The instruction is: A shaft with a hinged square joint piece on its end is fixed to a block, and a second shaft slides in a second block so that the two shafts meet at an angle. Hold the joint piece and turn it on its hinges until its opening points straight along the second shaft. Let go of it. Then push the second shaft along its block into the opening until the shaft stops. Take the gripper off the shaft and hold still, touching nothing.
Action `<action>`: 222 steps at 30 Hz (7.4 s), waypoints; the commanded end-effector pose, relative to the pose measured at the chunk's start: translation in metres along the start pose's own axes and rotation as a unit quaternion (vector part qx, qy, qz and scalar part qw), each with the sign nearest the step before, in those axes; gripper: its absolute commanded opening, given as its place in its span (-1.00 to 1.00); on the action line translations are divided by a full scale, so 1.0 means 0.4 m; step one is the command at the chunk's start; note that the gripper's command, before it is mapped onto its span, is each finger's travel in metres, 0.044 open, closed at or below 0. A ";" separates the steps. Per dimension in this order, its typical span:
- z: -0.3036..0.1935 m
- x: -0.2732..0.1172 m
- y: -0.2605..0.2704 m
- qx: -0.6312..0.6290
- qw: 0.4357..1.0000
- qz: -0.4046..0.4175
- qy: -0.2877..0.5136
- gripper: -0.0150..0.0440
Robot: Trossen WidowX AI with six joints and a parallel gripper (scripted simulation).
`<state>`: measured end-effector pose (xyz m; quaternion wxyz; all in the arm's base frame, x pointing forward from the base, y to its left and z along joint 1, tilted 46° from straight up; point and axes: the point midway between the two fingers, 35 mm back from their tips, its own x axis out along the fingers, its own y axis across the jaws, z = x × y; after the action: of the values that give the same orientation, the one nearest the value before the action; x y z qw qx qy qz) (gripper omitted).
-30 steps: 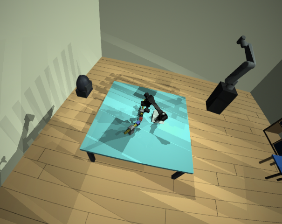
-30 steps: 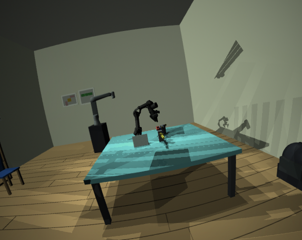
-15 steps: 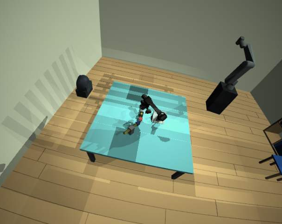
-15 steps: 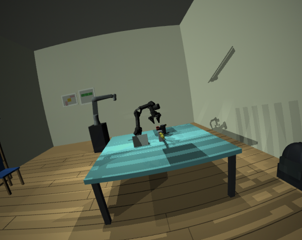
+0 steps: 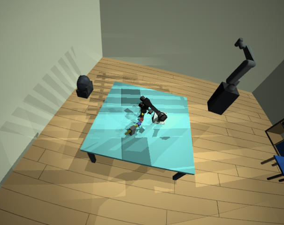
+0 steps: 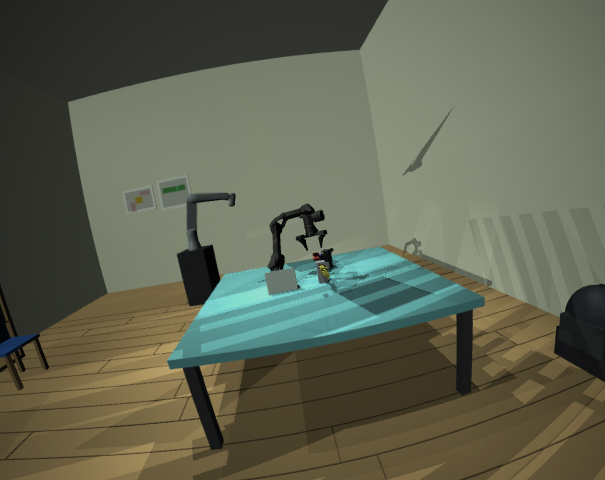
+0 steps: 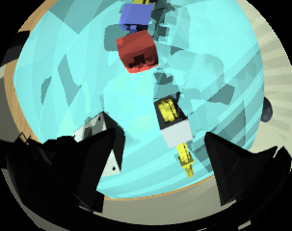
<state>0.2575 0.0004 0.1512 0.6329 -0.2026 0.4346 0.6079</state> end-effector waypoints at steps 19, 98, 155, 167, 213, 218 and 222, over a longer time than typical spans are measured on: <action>0.012 0.045 -0.006 -0.172 0.984 0.025 0.036 1.00; 0.187 0.216 0.070 -0.173 0.984 0.025 0.033 0.12; 0.187 0.216 0.070 -0.173 0.984 0.025 0.033 0.12; 0.187 0.216 0.070 -0.173 0.984 0.025 0.033 0.12; 0.178 0.240 0.063 -0.190 0.978 0.044 -0.074 -0.49; 0.177 0.250 0.061 -0.196 0.973 0.053 -0.114 -0.49; 0.176 0.257 0.059 -0.200 0.967 0.060 -0.145 -0.49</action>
<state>0.2448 0.1193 0.1166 0.5913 -0.2325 0.2429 0.7330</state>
